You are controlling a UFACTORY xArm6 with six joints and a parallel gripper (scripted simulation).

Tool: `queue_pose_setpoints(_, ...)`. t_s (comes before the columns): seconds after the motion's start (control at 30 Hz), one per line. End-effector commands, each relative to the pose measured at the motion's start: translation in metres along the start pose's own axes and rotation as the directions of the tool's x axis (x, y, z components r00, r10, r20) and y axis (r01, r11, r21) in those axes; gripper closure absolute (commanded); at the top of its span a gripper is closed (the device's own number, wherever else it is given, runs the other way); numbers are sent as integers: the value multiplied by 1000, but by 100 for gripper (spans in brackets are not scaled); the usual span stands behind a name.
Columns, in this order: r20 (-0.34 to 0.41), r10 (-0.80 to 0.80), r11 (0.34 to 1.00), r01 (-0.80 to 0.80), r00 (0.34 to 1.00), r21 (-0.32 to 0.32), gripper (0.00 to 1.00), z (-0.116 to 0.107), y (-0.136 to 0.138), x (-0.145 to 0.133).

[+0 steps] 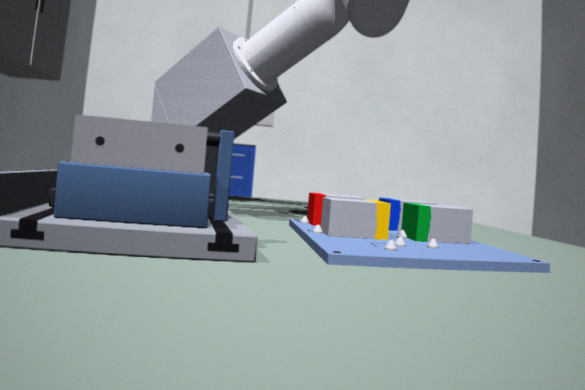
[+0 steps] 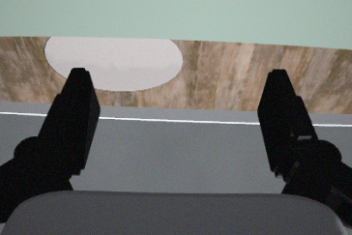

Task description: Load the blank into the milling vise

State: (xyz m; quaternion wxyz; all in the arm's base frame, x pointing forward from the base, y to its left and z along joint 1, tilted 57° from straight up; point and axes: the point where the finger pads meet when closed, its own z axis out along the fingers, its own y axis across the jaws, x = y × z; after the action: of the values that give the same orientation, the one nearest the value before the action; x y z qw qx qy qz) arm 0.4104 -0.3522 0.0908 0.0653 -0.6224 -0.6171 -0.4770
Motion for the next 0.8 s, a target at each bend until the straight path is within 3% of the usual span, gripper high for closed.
queue_pose_setpoints(0.0, 7, -2, 1000, 2, 1000, -3, 0, 0, -1, 22)
queue_pose_setpoints(0.3, 7, -2, 1000, 2, 1000, -4, 0, 0, -1, 32)
queue_pose_setpoints(0.63, 7, -1, 1000, 2, 1000, -4, 0, 4, -5, 80)
queue_pose_setpoints(0.77, 7, -1, 1000, 2, 1000, -4, 0, 4, -5, 80)
